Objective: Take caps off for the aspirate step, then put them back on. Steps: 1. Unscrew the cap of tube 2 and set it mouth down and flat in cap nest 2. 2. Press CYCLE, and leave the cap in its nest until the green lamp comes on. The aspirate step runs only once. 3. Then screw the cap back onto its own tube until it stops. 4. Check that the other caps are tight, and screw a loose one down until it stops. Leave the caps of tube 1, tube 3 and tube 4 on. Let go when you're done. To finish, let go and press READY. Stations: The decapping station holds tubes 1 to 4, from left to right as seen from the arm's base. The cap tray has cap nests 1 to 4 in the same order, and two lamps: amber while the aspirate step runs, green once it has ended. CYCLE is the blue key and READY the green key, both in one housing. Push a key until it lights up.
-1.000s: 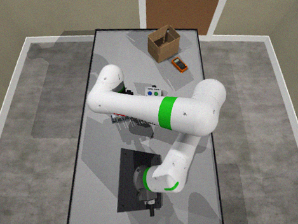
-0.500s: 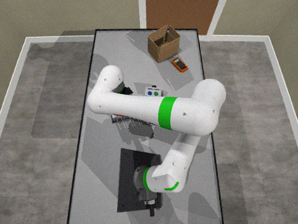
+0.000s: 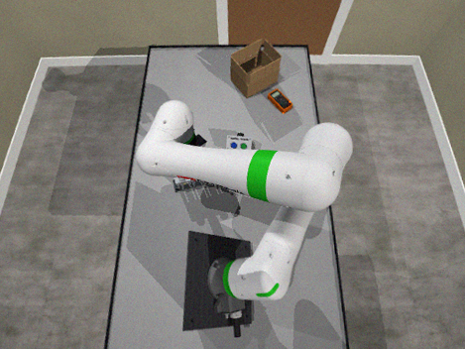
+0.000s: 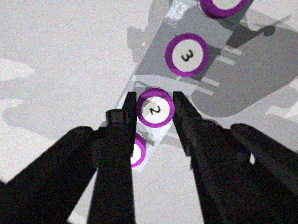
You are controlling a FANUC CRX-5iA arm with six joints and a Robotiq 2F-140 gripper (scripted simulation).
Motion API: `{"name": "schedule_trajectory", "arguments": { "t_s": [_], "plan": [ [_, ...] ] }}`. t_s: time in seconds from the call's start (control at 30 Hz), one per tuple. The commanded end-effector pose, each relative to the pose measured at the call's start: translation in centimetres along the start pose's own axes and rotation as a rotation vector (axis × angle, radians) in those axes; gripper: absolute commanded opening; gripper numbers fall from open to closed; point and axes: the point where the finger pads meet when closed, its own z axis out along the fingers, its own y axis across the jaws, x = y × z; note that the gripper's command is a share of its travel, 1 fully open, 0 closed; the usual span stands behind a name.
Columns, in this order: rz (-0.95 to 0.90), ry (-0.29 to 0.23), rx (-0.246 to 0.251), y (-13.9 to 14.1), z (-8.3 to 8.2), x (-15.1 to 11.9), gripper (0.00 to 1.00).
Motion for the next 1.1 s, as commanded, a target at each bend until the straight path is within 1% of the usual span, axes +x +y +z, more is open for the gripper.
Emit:
{"name": "schedule_trajectory", "arguments": {
  "t_s": [0.0, 0.13, 0.47, 0.53, 0.9, 1.07],
  "plan": [
    [0.000, 0.001, 0.002, -0.07, -0.09, 0.01, 0.30],
    [0.000, 0.001, 0.002, -0.07, -0.09, 0.01, 0.30],
    [0.500, 0.000, 0.002, -0.07, -0.09, 0.01, 0.30],
    [0.500, 0.000, 0.002, -0.07, -0.09, 0.01, 0.30],
    [1.047, 0.000, 0.002, -0.07, -0.10, 0.01, 0.30],
    [1.047, 0.000, 0.002, -0.07, -0.08, 0.01, 0.30]
  ]
}}
